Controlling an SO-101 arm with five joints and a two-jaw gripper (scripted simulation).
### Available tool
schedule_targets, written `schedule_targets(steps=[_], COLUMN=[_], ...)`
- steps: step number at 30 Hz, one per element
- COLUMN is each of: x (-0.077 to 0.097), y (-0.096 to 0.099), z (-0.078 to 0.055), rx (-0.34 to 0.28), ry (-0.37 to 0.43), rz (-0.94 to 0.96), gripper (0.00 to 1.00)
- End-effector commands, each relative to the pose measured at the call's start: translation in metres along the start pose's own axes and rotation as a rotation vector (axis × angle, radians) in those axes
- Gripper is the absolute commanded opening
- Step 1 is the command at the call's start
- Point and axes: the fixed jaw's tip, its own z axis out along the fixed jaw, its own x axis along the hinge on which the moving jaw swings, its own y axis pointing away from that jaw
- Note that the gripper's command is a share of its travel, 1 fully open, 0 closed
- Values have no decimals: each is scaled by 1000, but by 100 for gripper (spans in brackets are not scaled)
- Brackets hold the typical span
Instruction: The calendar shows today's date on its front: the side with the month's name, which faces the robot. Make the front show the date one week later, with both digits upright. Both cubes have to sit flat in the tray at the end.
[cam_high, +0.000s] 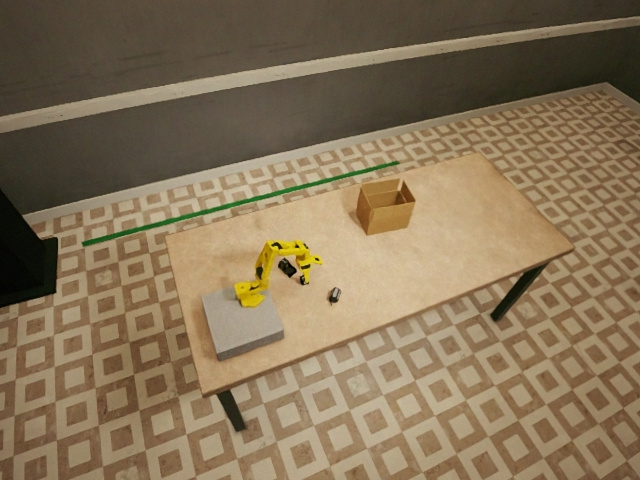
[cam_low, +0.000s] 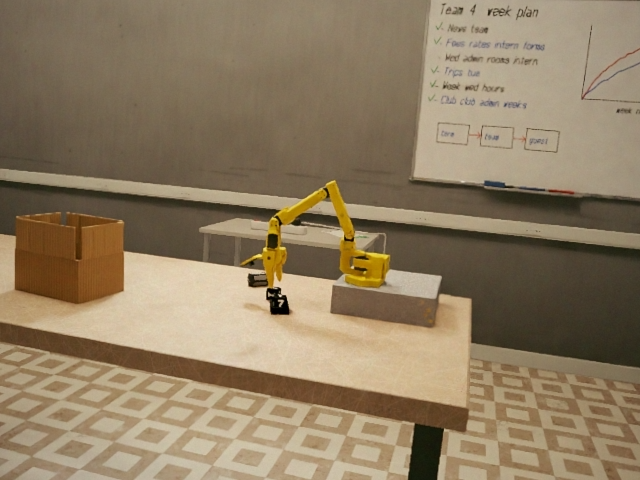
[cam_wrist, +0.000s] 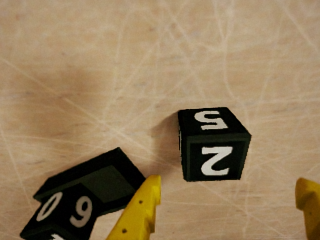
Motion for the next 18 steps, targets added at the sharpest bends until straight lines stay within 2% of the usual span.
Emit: schedule_targets(steps=[1,8,18], x=[0,0,1], y=[2,2,2], z=[8,18,26], rx=[-1,-1,-1], ry=[-1,-1,-1], rz=[4,4,4], gripper=[35,35,35])
